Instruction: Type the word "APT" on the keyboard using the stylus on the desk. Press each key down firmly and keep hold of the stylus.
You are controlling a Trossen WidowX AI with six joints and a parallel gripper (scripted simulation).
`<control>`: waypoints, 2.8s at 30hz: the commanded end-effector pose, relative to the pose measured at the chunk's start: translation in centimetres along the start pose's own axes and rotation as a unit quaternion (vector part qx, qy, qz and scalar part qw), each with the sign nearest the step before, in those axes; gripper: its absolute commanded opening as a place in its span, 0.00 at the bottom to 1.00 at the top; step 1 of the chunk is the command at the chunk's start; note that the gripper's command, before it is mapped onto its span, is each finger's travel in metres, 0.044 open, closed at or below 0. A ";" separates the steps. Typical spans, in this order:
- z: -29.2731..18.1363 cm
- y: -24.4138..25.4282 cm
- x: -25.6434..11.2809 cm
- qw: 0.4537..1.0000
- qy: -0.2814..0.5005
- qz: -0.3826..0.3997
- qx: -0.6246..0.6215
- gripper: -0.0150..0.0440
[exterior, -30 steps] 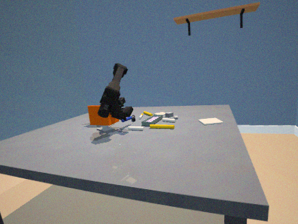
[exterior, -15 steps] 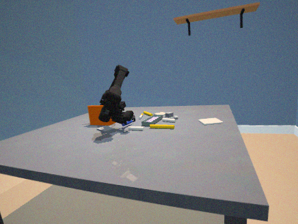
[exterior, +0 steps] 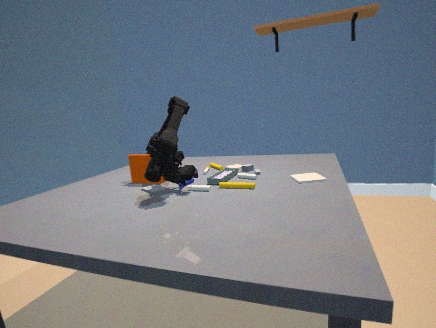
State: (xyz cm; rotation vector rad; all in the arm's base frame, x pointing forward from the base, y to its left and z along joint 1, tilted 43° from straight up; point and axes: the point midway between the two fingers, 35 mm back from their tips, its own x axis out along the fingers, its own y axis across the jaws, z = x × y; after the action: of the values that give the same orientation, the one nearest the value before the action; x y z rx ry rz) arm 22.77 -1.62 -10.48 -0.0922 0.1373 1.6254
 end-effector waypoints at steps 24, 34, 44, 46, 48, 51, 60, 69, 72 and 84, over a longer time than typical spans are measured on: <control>4.5 -0.1 -3.6 1.000 0.027 -0.005 0.003 0.51; 7.3 -0.1 -1.4 0.997 0.083 0.002 0.003 0.51; 6.7 -0.1 -0.6 0.997 0.083 0.002 0.003 0.51; 6.6 -0.1 -0.5 0.997 0.083 0.002 0.003 0.51; 6.5 -0.1 -0.4 0.997 0.083 0.002 0.003 0.51; 6.5 -0.1 -0.2 0.997 0.083 0.002 0.003 0.51; 6.1 -0.1 0.2 0.997 0.083 0.002 0.003 0.51; 5.9 0.0 0.8 0.997 0.083 0.002 0.003 0.51; 5.8 0.0 0.9 0.997 0.083 0.002 0.003 0.51; 5.3 0.0 1.4 0.997 0.082 0.002 0.003 0.51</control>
State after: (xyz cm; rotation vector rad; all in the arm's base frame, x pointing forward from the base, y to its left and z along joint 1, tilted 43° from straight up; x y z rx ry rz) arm 23.06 0.27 -5.19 -0.2406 0.2629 1.6227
